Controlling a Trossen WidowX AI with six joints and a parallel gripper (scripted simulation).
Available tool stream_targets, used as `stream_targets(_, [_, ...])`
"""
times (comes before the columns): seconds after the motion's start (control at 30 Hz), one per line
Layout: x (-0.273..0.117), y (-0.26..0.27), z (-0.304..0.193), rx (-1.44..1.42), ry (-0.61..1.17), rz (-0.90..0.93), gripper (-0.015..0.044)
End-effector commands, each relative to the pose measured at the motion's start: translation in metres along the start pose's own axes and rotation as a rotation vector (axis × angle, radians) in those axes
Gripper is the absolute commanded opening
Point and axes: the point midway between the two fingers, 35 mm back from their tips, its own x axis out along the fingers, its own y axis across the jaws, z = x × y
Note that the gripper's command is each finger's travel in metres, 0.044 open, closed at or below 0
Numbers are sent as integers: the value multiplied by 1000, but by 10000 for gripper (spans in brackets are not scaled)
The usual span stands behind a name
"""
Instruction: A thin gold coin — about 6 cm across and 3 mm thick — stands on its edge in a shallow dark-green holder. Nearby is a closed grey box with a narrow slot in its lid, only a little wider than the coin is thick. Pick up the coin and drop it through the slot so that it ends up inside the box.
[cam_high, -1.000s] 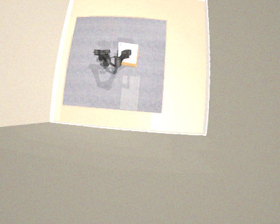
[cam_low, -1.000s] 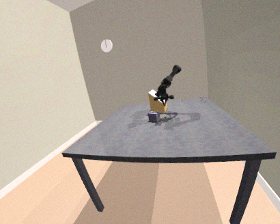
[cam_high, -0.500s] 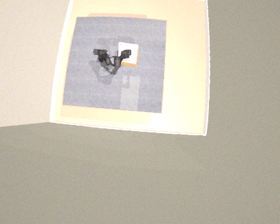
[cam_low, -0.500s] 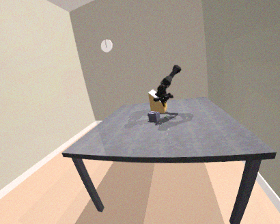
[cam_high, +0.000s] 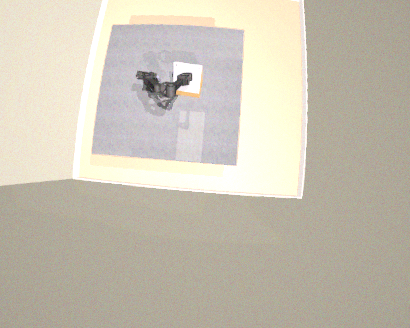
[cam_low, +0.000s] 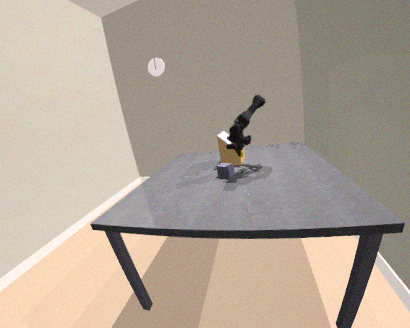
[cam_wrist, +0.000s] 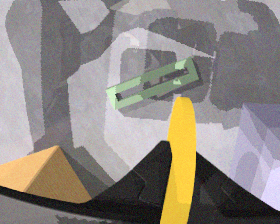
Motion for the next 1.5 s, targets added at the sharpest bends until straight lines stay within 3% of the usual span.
stream_targets(0.0, [0,0,0,-76,-5,4,0])
stream_targets(1.47, [-1,-87,-36,-76,1,-2,0])
